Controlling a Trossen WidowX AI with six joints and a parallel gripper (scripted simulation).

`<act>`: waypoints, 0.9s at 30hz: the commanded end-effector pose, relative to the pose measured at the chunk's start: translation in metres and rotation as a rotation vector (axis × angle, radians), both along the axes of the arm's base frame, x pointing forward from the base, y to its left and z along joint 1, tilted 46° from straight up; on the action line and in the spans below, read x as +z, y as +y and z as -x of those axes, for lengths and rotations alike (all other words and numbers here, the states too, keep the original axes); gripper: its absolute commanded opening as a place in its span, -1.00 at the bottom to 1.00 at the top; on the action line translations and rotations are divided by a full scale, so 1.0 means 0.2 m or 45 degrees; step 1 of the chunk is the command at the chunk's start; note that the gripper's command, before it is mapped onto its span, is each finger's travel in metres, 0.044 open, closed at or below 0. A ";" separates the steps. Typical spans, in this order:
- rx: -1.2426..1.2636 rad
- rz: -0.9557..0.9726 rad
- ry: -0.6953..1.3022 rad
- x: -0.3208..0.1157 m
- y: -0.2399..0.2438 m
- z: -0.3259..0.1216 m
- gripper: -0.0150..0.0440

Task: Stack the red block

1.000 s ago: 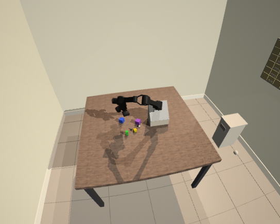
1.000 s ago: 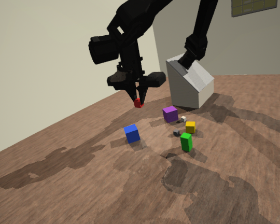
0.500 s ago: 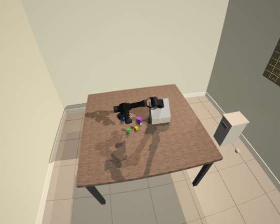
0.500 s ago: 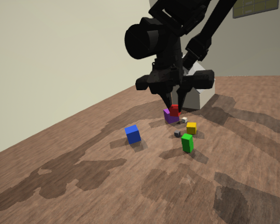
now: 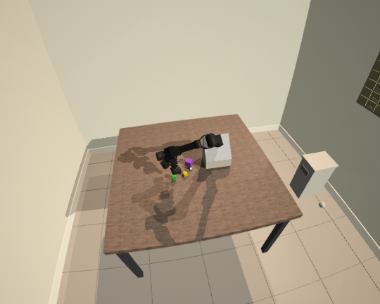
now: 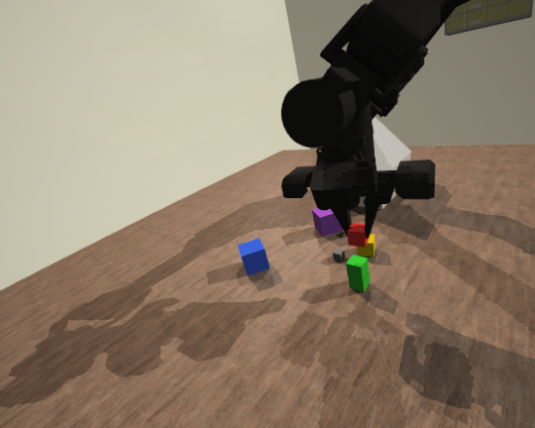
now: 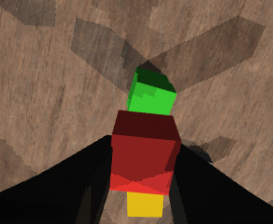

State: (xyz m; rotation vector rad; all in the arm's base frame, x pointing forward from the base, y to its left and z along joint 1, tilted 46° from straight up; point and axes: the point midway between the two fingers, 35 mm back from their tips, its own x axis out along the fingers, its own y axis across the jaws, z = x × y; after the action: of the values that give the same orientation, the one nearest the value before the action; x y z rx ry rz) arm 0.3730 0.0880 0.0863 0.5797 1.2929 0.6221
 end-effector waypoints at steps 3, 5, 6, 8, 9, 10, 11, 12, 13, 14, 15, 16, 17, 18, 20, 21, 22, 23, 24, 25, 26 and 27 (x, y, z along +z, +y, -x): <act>-0.012 0.003 0.005 -0.03 0.00 -0.01 -0.49; -0.012 0.003 0.005 -0.05 0.02 -0.02 -0.49; -0.012 0.003 0.005 -0.07 0.04 -0.02 -0.49; -0.012 0.003 0.005 -0.10 0.07 -0.03 -0.49; -0.012 0.002 0.005 -0.11 0.08 -0.04 -0.49; -0.012 0.002 0.005 -0.12 0.09 -0.04 -0.49; -0.012 0.002 0.005 -0.13 0.10 -0.04 -0.49; -0.012 0.002 0.005 -0.13 0.10 -0.04 -0.49; -0.012 0.002 0.005 -0.13 0.10 -0.04 -0.49; -0.012 0.002 0.005 -0.13 0.10 -0.04 -0.49; -0.012 0.002 0.005 -0.13 0.10 -0.04 -0.49; -0.012 0.002 0.005 -0.13 0.10 -0.04 -0.49; -0.012 0.002 0.005 -0.13 0.10 -0.04 -0.49; -0.012 0.002 0.005 -0.13 0.10 -0.04 -0.49; -0.012 0.002 0.005 -0.13 0.10 -0.04 -0.49; -0.012 0.002 0.005 -0.13 0.10 -0.04 -0.49; -0.012 0.002 0.005 -0.13 0.10 -0.04 -0.49; -0.012 0.002 0.005 -0.13 0.10 -0.04 -0.49; -0.012 0.002 0.005 -0.13 0.10 -0.04 -0.49; -0.012 0.002 0.005 -0.13 0.10 -0.04 -0.49; -0.012 0.002 0.005 -0.13 0.10 -0.04 -0.49; -0.012 0.002 0.005 -0.13 0.10 -0.04 -0.49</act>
State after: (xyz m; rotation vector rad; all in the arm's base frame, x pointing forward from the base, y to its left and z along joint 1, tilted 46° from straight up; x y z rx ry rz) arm 0.3806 0.1080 0.0617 0.5853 1.2914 0.6174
